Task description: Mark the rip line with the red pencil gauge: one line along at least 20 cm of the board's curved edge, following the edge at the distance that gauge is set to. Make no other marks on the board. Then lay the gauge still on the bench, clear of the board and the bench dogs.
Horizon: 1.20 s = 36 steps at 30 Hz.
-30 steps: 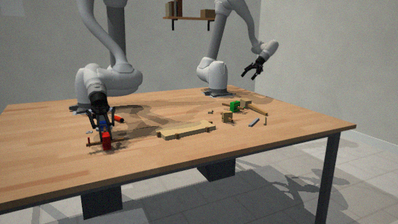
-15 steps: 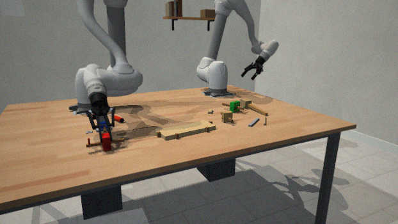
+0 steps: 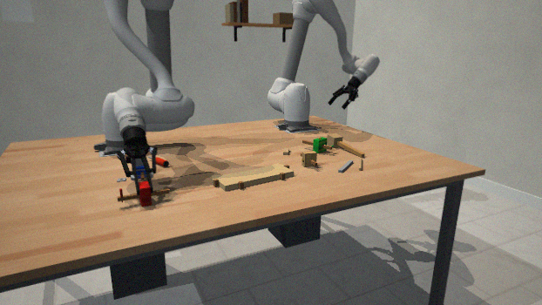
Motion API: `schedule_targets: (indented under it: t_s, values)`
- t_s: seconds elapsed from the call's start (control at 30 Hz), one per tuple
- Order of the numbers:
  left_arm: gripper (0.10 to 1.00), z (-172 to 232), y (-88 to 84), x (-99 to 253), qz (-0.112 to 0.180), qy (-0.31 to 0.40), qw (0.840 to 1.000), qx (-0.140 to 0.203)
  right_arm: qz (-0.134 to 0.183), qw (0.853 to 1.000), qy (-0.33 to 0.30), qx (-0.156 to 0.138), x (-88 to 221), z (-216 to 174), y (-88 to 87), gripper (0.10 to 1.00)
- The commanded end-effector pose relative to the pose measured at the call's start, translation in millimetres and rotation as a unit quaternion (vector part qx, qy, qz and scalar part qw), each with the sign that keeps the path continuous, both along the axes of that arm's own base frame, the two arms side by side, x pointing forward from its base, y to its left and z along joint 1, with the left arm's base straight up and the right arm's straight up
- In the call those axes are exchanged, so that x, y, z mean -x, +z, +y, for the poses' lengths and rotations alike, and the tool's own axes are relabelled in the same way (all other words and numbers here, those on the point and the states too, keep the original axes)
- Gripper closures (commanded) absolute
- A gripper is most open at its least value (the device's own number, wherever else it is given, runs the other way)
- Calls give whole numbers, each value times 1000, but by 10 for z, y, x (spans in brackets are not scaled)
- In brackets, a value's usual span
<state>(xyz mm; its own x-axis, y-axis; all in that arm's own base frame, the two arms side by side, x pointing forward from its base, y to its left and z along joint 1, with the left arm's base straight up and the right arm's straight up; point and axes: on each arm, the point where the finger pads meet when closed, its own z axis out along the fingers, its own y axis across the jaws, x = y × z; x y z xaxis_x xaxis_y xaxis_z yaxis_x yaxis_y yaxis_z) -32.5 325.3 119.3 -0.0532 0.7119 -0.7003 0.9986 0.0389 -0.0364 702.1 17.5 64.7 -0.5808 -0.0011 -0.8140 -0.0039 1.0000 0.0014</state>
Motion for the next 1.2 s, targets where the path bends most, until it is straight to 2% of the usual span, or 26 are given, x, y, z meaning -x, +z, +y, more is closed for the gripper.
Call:
schedule_targets:
  t_s: [0.0, 0.13, 0.17, 1.17]
  values:
    - [98, -48, 17, 28, 0, 1, 1000, 4, 2, 1000, -3, 0, 36, -20, -35, 999]
    - [98, -48, 17, 28, 0, 1, 1000, 4, 2, 1000, -3, 0, 36, -20, -35, 999]
    - [98, -48, 17, 28, 0, 1, 1000, 4, 2, 1000, -3, 0, 36, -20, -35, 726]
    - [98, -48, 17, 28, 0, 1, 1000, 4, 2, 1000, -3, 0, 36, -20, -35, 726]
